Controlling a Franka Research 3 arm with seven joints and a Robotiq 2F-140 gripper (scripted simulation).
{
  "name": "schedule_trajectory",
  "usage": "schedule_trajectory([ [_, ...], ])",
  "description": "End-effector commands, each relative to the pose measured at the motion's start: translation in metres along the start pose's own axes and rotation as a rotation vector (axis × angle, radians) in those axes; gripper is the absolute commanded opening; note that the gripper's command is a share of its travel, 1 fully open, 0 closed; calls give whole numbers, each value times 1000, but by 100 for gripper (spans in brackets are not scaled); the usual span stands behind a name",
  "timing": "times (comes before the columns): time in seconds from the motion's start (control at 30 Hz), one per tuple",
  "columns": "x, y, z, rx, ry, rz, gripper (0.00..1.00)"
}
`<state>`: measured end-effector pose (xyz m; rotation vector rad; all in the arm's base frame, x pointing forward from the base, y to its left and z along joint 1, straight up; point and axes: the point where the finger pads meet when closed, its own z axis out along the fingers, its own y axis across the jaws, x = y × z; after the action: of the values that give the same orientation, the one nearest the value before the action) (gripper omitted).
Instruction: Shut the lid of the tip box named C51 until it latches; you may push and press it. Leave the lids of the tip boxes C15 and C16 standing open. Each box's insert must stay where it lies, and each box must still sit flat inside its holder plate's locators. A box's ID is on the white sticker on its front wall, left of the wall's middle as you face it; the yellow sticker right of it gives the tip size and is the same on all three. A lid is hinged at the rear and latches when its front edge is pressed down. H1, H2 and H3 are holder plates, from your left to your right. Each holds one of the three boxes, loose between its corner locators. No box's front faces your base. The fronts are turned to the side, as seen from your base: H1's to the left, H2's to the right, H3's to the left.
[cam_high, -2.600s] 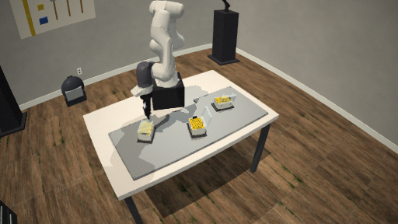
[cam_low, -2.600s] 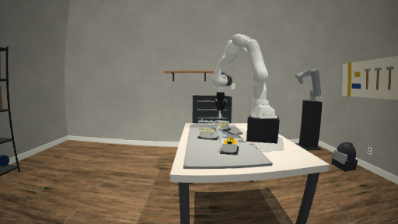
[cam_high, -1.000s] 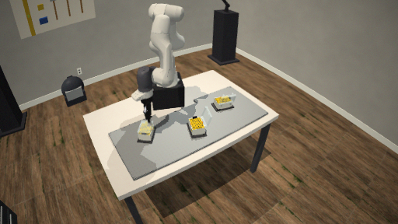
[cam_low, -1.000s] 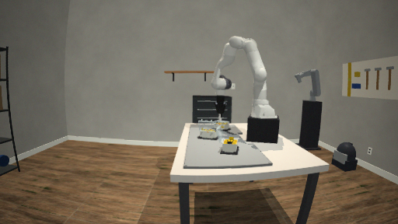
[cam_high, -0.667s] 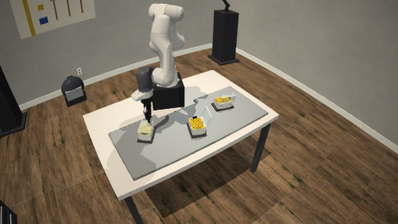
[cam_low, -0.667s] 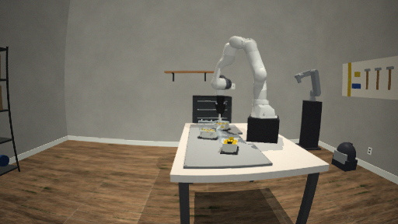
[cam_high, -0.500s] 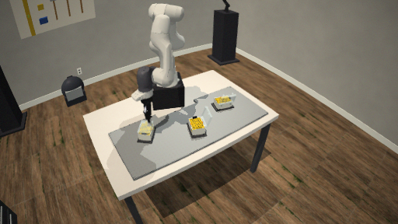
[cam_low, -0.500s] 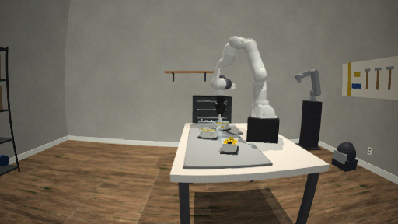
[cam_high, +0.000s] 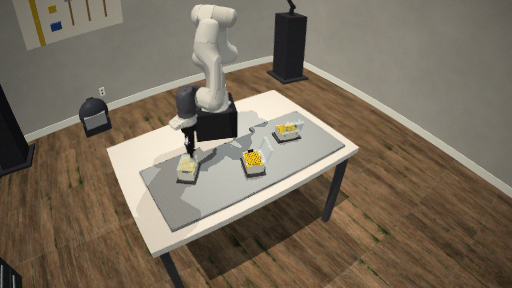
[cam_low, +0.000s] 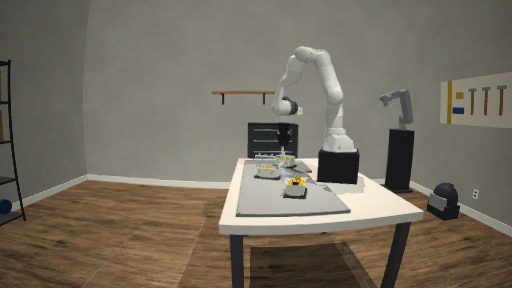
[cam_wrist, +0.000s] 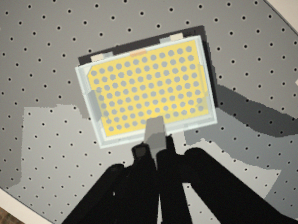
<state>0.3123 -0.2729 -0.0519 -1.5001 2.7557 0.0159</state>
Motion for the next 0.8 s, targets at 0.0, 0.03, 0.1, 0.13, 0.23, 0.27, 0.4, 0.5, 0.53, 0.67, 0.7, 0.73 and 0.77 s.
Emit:
schedule_trajectory([
  [0.0,0,-2,-1,5,2,-4,0],
  [0.03,0,-2,-1,5,2,-4,0],
  [0.1,0,-2,-1,5,2,-4,0],
  [0.13,0,-2,-1,5,2,-4,0],
  [0.23,0,-2,-1,5,2,-4,0],
  [0.27,0,-2,-1,5,2,-4,0],
  [0.4,0,-2,0,5,2,-4,0],
  [0.5,0,-2,1,5,2,-4,0],
  [0.53,0,-2,1,5,2,-4,0],
  [0.67,0,-2,2,5,2,-4,0],
  [0.7,0,-2,2,5,2,-4,0],
  [0.73,0,-2,3,5,2,-4,0],
  [0.77,0,-2,3,5,2,-4,0],
])
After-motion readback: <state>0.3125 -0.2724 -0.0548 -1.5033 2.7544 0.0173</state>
